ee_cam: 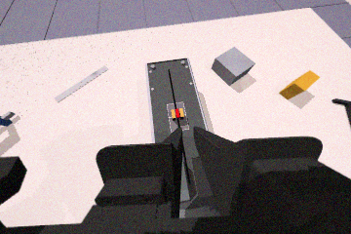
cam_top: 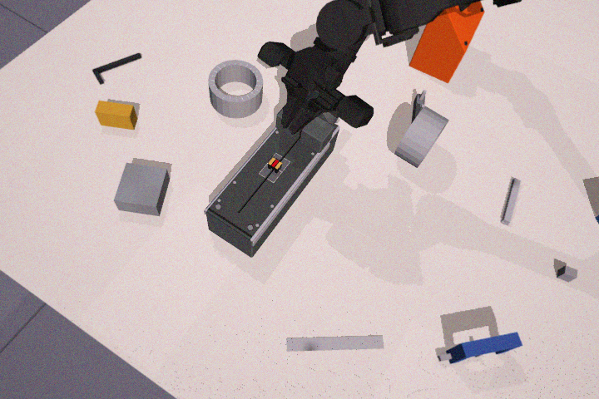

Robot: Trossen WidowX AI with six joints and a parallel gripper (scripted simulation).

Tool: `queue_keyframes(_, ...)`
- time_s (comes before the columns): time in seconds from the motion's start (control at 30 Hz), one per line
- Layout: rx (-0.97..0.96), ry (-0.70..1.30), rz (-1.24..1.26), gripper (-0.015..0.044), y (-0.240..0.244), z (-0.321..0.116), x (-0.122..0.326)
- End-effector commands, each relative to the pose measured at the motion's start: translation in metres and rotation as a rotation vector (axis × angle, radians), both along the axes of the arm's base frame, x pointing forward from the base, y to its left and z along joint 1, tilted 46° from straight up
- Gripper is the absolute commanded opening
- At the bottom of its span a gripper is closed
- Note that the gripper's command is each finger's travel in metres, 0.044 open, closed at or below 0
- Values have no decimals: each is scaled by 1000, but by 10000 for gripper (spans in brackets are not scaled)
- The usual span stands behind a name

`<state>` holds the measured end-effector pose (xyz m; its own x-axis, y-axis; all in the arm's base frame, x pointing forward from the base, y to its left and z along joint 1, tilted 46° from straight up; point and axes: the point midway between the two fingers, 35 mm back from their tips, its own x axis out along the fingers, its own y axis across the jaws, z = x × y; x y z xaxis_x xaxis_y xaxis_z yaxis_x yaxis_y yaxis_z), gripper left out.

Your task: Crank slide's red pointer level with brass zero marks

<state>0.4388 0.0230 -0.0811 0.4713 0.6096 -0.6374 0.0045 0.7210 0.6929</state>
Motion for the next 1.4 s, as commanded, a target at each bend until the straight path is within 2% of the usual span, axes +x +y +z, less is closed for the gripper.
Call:
queue_keyframes(0.0,0,0,0,158,0,0,0)
queue_keyframes(0.37,-2,0,0,440,-10,9,4)
queue_keyframes(0.57,-3,0,0,440,-44,44,12)
queue_keyframes(1.37,-3,0,0,440,-45,45,12)
